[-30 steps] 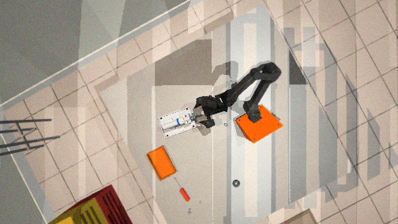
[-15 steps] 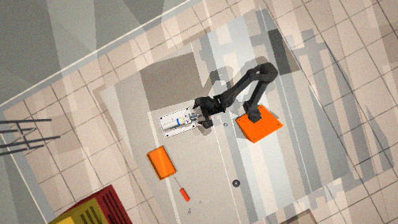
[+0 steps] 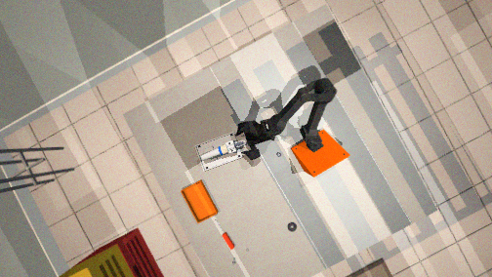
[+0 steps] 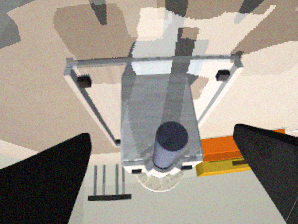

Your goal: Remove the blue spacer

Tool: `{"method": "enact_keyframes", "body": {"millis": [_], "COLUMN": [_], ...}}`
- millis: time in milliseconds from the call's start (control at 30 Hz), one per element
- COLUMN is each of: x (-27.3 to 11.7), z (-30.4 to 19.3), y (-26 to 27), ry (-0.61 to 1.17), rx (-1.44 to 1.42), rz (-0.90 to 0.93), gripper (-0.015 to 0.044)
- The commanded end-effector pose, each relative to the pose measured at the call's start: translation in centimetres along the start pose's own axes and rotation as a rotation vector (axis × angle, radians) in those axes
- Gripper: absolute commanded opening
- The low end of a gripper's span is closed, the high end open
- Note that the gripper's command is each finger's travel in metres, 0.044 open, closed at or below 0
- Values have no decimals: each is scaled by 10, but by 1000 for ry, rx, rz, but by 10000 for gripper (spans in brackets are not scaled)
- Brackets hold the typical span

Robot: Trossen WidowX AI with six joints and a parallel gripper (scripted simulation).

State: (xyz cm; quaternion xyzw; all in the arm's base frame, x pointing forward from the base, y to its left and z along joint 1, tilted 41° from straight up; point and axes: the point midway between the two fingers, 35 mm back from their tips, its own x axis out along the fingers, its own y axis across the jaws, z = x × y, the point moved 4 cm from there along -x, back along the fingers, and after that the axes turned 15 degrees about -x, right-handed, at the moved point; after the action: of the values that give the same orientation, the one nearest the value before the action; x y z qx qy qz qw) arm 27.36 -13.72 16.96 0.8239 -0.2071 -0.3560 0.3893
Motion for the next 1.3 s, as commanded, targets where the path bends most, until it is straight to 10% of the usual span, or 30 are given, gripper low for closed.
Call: {"method": "enact_keyframes", "body": {"millis": [0,1267], "x": [4,10], "z": [0,0], "y": [-1,-1], "ry": [1,1], "rx": [-4,-4], "rz": [-4,-4], "gripper": [440,440]}}
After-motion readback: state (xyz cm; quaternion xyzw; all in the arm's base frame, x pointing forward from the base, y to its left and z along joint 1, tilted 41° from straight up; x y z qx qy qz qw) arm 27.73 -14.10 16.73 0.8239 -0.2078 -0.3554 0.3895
